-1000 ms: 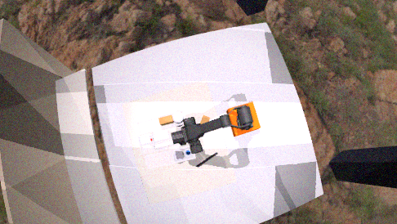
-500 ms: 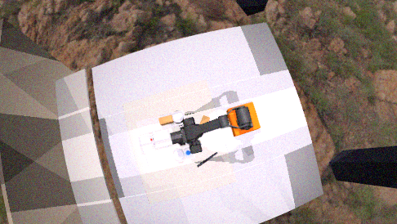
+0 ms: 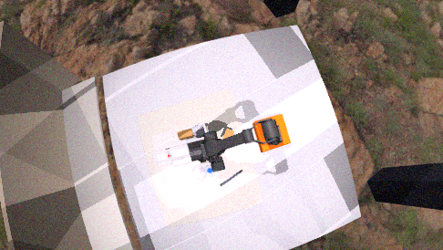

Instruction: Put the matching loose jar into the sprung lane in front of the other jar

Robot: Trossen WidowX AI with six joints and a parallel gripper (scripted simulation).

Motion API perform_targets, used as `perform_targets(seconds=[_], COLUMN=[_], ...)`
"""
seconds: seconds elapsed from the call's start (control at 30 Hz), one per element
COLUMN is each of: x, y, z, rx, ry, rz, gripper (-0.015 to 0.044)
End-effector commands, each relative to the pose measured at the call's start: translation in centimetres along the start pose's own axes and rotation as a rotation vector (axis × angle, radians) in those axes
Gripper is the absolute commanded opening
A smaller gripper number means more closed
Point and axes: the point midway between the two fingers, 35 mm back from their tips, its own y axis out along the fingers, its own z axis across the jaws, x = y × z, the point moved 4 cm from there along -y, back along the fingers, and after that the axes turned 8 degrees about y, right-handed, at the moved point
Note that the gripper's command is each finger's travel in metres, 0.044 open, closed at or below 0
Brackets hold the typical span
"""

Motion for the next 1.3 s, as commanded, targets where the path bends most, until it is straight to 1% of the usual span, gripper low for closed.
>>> perform_targets(seconds=[0.0,1.27], x=[1.0,2.6], y=[-0.2,-0.3], z=[0.1,0.4], rx=[0.003,0.004], ry=[-0.006,-0.006], rz=[-0.029,-0.030], gripper=[0.0000,0.0000])
